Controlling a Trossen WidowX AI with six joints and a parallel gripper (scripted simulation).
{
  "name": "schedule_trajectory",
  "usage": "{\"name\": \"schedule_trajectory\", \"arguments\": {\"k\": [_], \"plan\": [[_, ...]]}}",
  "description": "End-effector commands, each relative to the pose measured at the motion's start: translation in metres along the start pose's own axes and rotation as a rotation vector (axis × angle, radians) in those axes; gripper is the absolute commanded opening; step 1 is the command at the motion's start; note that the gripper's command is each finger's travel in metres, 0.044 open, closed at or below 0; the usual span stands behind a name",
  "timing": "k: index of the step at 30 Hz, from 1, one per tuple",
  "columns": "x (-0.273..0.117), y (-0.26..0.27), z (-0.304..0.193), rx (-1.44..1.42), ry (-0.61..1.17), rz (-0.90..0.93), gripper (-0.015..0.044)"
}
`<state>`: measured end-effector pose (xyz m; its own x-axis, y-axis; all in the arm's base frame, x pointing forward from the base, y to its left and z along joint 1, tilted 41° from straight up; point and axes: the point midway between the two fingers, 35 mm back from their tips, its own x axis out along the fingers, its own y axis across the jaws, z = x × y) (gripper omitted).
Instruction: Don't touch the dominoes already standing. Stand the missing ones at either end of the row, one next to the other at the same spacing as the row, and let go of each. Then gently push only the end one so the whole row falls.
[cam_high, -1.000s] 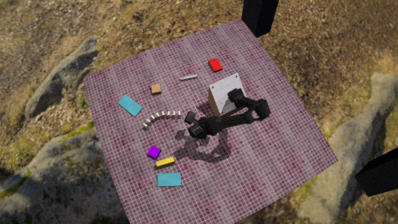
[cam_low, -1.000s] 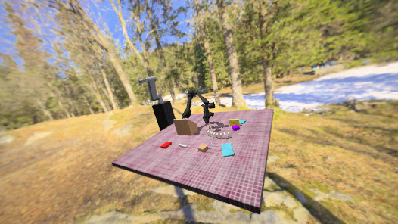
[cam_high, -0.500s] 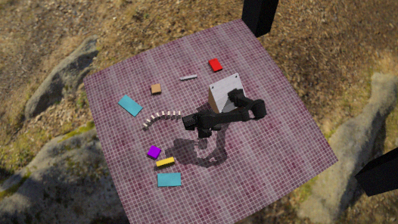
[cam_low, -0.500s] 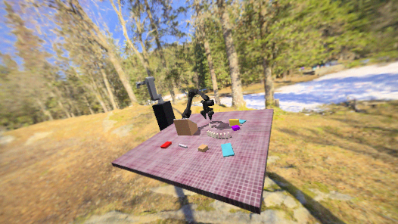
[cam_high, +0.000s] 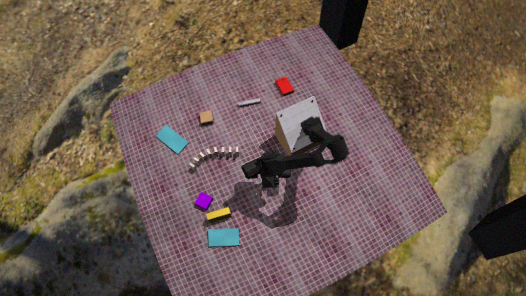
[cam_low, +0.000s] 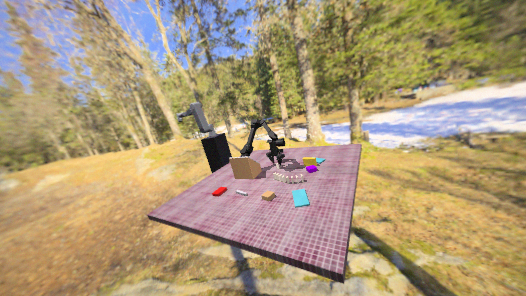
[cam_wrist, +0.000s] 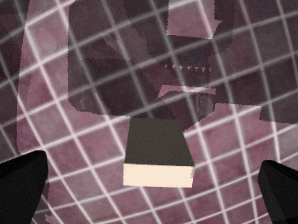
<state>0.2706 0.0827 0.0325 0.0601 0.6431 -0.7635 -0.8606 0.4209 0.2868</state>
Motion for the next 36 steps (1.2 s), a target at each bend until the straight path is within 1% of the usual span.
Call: {"name": "schedule_trajectory", "arguments": {"k": [1, 12, 24, 25, 34, 36], "plan": [[0.005, 0.000, 0.000, 0.004, -0.008, -0.002, 0.0440], [0.019, 0.000, 0.000, 0.004, -0.008, -0.002, 0.0440], [0.019, 0.000, 0.000, 0.004, -0.008, -0.002, 0.0125], [0.019, 0.000, 0.000, 0.004, -0.008, -0.002, 0.0107], [0.019, 0.000, 0.000, 0.004, -0.008, -0.002, 0.0107], [0.009, -0.003, 0.001, 0.004, -0.005, -0.004, 0.0107]]}}
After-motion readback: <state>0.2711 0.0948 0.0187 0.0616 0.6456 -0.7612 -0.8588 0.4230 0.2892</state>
